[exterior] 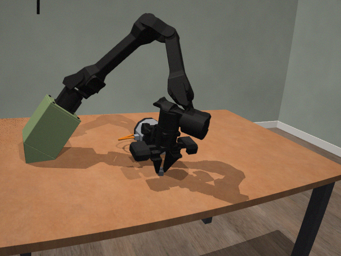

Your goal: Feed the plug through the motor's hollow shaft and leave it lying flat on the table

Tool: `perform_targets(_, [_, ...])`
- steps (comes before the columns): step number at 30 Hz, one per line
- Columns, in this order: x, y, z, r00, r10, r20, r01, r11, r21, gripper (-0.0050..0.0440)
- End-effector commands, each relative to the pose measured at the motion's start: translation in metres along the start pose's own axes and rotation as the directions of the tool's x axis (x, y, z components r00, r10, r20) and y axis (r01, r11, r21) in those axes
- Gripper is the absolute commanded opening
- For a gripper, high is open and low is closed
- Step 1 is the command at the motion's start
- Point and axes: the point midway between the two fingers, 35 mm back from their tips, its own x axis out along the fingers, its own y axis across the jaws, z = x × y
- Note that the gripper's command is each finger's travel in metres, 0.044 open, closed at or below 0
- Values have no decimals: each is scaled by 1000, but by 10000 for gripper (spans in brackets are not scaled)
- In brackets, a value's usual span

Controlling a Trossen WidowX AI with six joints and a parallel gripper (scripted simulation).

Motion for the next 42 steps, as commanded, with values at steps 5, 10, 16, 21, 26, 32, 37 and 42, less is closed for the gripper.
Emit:
perform_targets(5, [0, 0, 0, 1000, 0, 0, 0, 1000, -1, 47])
perform_targets(10, [0, 2, -1, 1000, 0, 0, 0, 1000, -1, 0])
perform_targets(16, [-2, 13, -11, 1000, 2, 2, -2, 1000, 0, 0])
perform_targets(21, [-3, 26, -20, 1000, 2, 4, -2, 1000, 1, 0])
perform_targets(26, [-4, 32, -24, 1000, 1, 5, -1, 1000, 1, 0])
perform_targets(32, [-7, 30, -24, 1000, 1, 5, -1, 1000, 1, 0])
perform_targets(37, [-7, 30, -24, 1000, 1, 5, -1, 1000, 1, 0])
perform_targets(42, [-6, 30, -24, 1000, 1, 5, -1, 1000, 1, 0])
